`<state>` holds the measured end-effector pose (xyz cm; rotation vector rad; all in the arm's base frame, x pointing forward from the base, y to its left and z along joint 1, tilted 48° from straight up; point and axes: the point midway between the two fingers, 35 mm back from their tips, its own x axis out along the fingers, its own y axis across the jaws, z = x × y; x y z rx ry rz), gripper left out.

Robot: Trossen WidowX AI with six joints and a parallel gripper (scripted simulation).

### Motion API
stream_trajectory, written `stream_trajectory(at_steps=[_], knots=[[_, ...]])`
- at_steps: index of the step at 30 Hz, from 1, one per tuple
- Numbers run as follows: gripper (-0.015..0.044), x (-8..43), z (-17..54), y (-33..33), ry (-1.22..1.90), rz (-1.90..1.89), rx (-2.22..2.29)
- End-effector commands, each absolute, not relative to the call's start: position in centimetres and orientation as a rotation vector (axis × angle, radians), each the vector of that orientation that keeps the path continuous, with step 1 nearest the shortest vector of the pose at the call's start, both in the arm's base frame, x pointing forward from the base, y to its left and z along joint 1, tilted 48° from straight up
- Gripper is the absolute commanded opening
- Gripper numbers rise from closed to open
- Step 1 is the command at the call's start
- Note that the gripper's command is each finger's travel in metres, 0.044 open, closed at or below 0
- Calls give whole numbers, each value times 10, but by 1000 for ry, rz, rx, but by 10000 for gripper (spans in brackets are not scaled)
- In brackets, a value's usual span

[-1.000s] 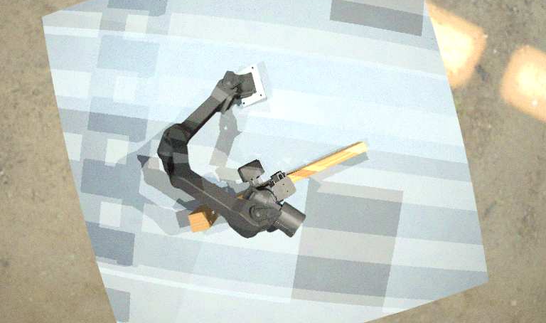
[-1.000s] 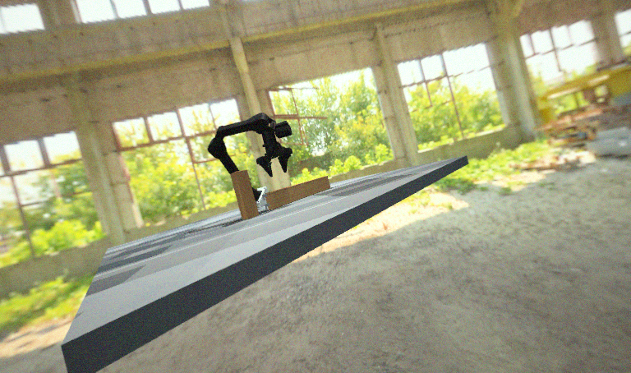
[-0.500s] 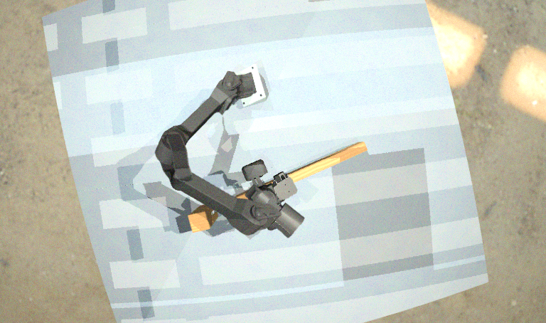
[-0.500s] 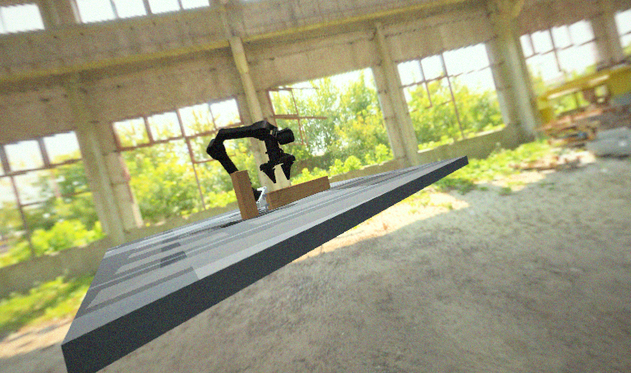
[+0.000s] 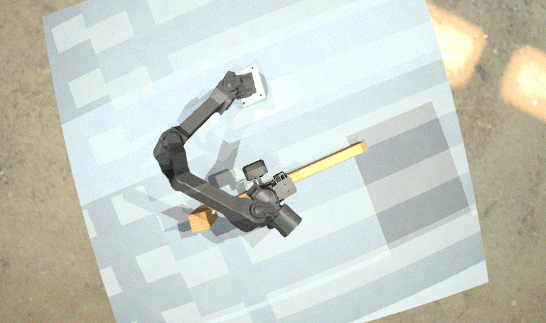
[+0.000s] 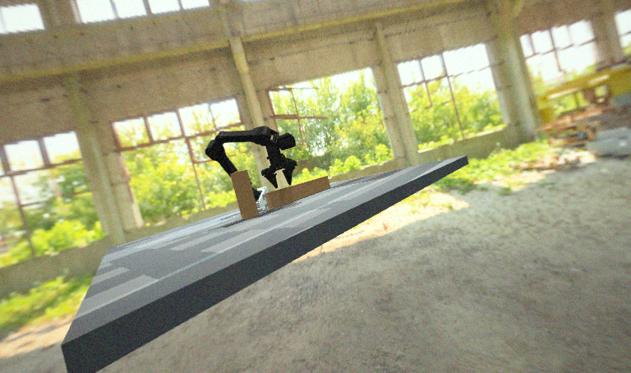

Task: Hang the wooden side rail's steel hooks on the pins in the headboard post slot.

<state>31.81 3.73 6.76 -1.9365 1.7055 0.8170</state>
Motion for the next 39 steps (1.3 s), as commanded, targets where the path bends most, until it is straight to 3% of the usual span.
stream_trajectory(at_steps=[1,34,39], knots=[[440,318,63,31,1711,819,-1943],[440,319,30,-7,1713,815,-1945],[309,319,30,-7,1713,815,-1945]])
